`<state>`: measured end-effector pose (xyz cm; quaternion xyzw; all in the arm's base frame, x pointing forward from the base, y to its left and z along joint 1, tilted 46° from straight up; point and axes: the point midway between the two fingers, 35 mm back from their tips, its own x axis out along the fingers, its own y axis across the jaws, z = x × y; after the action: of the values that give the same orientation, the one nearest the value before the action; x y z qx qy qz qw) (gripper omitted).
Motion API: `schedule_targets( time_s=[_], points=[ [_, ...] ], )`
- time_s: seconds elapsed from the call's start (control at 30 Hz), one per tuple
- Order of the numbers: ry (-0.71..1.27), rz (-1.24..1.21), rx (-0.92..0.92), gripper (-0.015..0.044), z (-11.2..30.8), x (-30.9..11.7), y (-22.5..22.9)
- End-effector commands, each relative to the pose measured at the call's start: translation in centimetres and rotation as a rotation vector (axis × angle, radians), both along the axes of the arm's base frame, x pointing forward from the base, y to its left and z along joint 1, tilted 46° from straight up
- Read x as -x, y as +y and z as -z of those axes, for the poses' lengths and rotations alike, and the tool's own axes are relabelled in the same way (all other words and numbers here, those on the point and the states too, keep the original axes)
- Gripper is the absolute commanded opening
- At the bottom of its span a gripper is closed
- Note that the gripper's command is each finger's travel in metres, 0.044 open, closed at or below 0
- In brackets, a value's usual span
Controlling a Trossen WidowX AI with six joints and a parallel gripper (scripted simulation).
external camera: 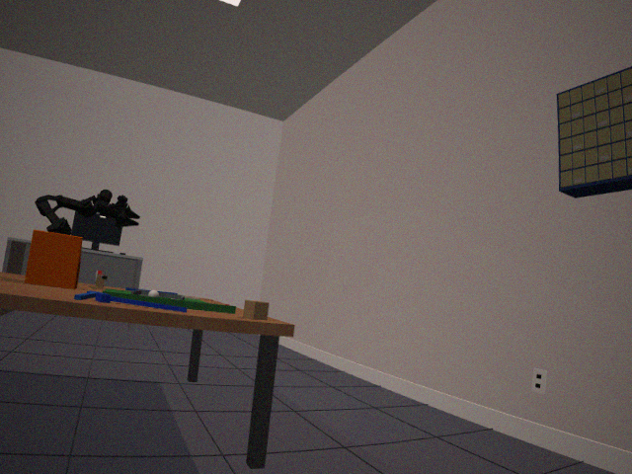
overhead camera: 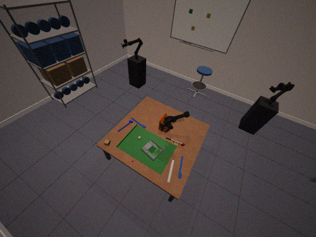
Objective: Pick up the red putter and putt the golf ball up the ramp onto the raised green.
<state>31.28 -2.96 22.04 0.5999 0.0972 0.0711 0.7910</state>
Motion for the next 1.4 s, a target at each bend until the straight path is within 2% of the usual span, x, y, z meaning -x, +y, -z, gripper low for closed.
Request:
schedule_targets(
  time_s=[0.0,0.03,0.3,0.43,0.6,1.0,1.3,1.37],
  points=[
    [0.004,-0.006,0.013,0.0426,0.1,0.0,0.1],
    [0.015,-0.026,0.051,0.0440,0.5,-0.2,0.4],
    [0.068,-0.434,0.604,0.0440,6.1,-0.6,5.6],
    [-0.002,-0.688,0.835,0.0440,8.4,0.2,8.4],
    [-0.183,-1.009,1.054,0.0440,10.6,2.1,11.7],
    [-0.593,-1.411,1.184,0.0440,12.2,6.0,16.2],
    [-1.018,-1.551,1.255,0.0440,12.1,8.6,18.4],
    [-1.052,-1.557,1.258,0.0440,12.0,9.0,18.6]
  ],
)
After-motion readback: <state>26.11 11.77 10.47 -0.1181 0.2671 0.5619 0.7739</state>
